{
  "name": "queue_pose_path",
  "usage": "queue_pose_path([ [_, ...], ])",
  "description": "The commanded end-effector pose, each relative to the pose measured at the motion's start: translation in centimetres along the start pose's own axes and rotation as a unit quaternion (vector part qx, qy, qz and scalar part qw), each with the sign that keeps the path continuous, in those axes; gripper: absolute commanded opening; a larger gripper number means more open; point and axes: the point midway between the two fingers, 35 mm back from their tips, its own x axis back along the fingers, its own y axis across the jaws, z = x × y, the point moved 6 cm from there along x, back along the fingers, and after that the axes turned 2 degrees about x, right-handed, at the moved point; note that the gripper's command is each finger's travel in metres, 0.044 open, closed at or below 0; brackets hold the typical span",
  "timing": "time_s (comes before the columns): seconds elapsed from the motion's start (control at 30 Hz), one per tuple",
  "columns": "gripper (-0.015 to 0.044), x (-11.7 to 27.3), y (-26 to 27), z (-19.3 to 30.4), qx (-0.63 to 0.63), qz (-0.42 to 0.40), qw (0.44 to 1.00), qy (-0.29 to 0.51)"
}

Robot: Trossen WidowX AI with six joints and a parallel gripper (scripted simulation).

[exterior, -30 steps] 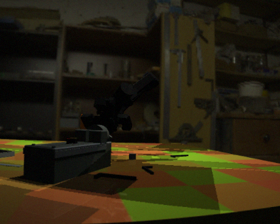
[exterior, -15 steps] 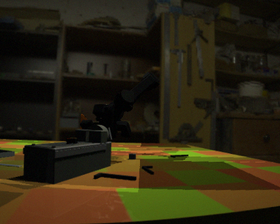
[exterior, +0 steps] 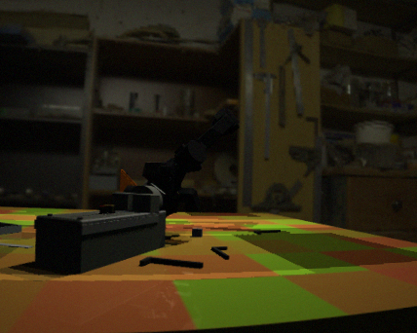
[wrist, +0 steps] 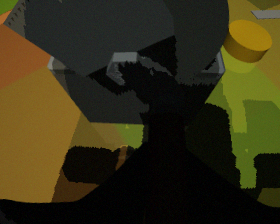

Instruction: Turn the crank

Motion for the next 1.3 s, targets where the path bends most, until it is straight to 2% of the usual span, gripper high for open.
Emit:
queue_pose_path([
  [0.0,0.0,-0.4,0.7,0.3,0.003,-0.004,1.0,0.005],
  [1.27,0.0,-0.4,2.5,0.2,0.003,-0.004,1.0,0.005],
])
